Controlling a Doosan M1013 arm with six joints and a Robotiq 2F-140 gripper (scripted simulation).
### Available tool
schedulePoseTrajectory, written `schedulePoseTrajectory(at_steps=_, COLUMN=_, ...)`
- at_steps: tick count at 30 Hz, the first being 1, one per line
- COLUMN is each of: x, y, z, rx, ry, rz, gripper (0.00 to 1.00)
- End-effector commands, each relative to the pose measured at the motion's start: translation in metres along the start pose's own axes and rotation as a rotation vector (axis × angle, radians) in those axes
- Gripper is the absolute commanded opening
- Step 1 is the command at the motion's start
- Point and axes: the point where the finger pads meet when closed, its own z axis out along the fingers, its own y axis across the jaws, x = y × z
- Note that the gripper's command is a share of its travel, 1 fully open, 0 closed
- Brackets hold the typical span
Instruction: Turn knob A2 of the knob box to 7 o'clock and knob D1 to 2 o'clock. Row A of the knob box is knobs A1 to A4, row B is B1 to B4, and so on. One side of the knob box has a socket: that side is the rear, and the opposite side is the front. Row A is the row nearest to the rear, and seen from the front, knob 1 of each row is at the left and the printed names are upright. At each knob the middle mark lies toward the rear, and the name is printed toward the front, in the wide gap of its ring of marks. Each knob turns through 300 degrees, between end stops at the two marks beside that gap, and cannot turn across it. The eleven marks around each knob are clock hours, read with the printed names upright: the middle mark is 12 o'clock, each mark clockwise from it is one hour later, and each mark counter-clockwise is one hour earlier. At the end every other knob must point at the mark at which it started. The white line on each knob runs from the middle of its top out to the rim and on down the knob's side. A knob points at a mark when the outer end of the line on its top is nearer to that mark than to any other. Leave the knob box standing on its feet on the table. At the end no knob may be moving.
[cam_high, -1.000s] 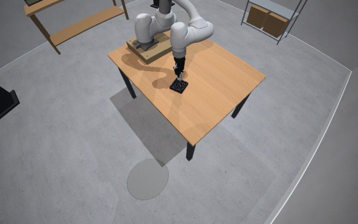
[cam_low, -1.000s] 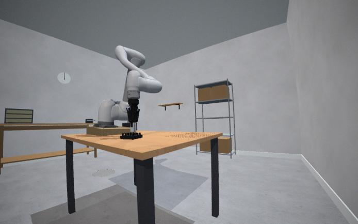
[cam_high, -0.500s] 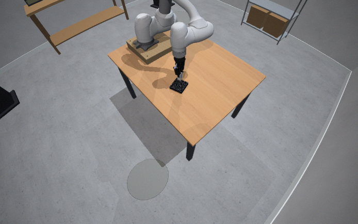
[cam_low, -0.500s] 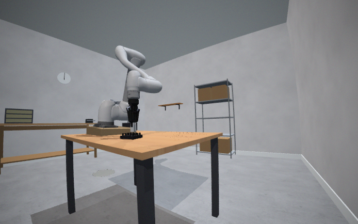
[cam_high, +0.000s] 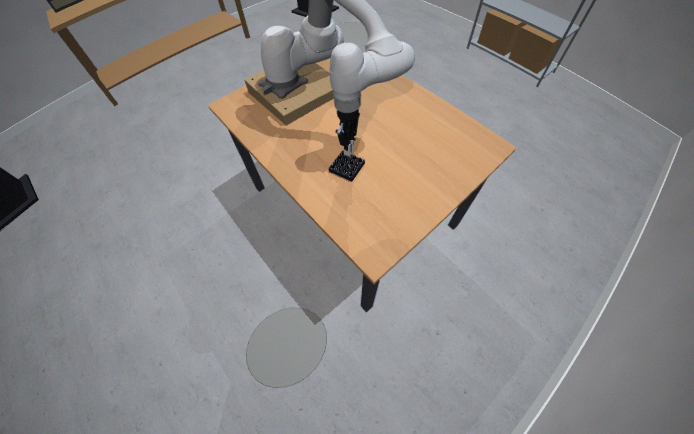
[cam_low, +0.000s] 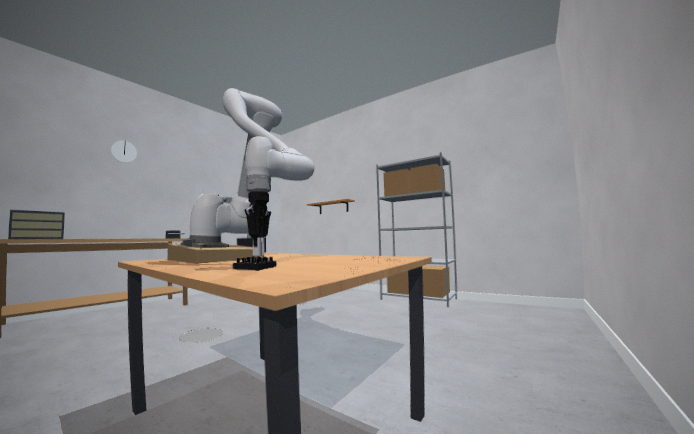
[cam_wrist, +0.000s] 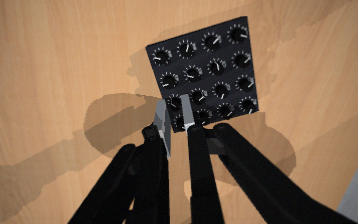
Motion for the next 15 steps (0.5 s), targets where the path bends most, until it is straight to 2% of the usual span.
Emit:
schedulePoseTrajectory(at_steps=1, x=0.0, y=0.0, z=0.001, rx=0.0, ry=0.0, rz=0.0, gripper=0.12)
schedulePoseTrajectory(at_steps=15, x=0.0, y=0.0, z=0.0103, rx=0.0, ry=0.0, rz=0.0, gripper=0.12)
